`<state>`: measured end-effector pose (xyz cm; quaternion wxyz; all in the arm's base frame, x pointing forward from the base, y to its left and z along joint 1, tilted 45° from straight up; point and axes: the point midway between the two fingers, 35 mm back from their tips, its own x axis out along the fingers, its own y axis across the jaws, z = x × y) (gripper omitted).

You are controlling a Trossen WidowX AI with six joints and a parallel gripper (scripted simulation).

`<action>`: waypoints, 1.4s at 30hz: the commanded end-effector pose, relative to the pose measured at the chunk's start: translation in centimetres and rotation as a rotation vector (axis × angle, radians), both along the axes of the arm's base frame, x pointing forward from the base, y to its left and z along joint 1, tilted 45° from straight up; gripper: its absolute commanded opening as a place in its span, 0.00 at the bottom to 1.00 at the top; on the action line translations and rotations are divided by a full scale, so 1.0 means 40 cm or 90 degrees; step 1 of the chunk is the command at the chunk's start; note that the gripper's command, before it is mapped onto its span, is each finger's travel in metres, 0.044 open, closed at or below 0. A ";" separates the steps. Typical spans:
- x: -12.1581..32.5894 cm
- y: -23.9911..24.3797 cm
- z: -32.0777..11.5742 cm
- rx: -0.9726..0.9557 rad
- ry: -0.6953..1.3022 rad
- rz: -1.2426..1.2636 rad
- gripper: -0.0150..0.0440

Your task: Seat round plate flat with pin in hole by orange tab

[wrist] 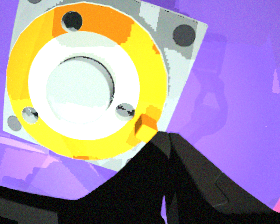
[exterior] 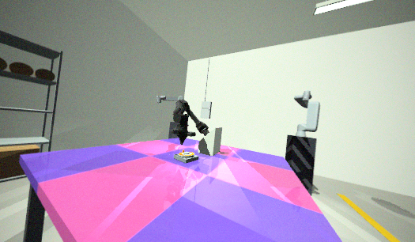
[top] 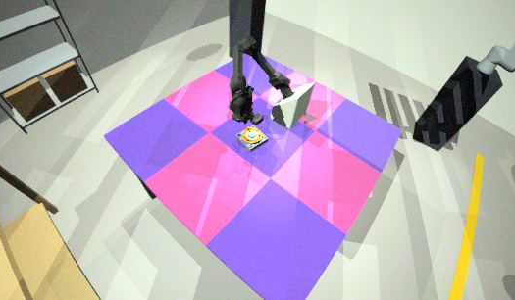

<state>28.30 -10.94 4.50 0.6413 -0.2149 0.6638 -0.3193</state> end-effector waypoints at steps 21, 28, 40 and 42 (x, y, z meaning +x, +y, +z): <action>-0.033 -0.084 -0.086 -0.005 -0.013 -0.012 0.25; -0.055 -0.079 -0.090 -0.005 -0.013 -0.012 0.25; -0.077 -0.070 -0.097 -0.005 -0.012 -0.012 0.25; -0.080 -0.069 -0.098 -0.005 -0.012 -0.012 0.25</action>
